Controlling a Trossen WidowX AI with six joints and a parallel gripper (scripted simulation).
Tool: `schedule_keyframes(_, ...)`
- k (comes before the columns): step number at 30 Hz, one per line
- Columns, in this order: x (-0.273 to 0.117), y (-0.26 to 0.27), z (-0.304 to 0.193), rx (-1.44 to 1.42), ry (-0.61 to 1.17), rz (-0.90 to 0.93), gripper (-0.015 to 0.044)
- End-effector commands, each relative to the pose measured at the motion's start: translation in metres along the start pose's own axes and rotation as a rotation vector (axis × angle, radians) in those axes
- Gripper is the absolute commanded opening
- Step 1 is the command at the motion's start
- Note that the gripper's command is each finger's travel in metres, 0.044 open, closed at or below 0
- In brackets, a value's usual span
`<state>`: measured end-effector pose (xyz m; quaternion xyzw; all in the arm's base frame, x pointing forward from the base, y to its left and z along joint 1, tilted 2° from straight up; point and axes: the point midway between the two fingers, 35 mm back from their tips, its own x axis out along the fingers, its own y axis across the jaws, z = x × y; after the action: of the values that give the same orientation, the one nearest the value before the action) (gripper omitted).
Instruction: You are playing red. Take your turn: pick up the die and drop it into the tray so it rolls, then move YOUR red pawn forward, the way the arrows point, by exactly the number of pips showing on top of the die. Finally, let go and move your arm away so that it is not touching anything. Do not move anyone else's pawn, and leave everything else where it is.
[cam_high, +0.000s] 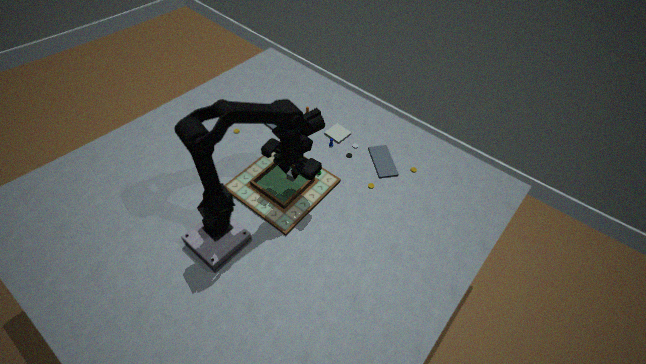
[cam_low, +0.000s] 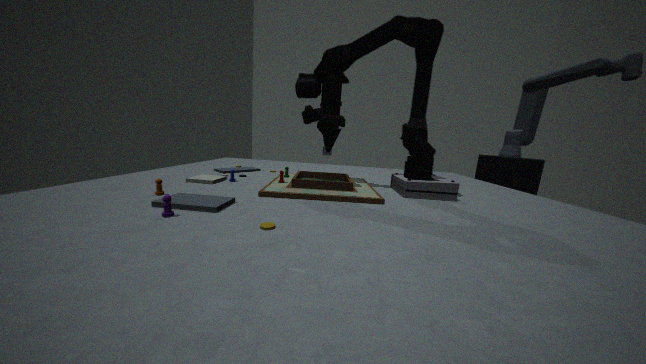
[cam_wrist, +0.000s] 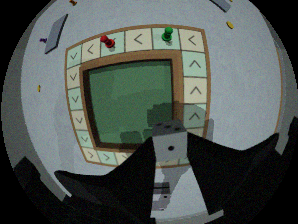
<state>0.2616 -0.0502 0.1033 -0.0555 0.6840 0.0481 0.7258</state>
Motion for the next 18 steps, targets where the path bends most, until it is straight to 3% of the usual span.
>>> schedule_keyframes(1, 0.004, 0.02, 0.007, 0.053, 0.001, -0.002, 0.0)
schedule_keyframes(13, 0.01, 0.053, 0.016, 0.132, -0.007, 0.002, 0.0)
schedule_keyframes(18, 0.013, 0.052, 0.017, 0.133, -0.154, -0.004, 0.0)
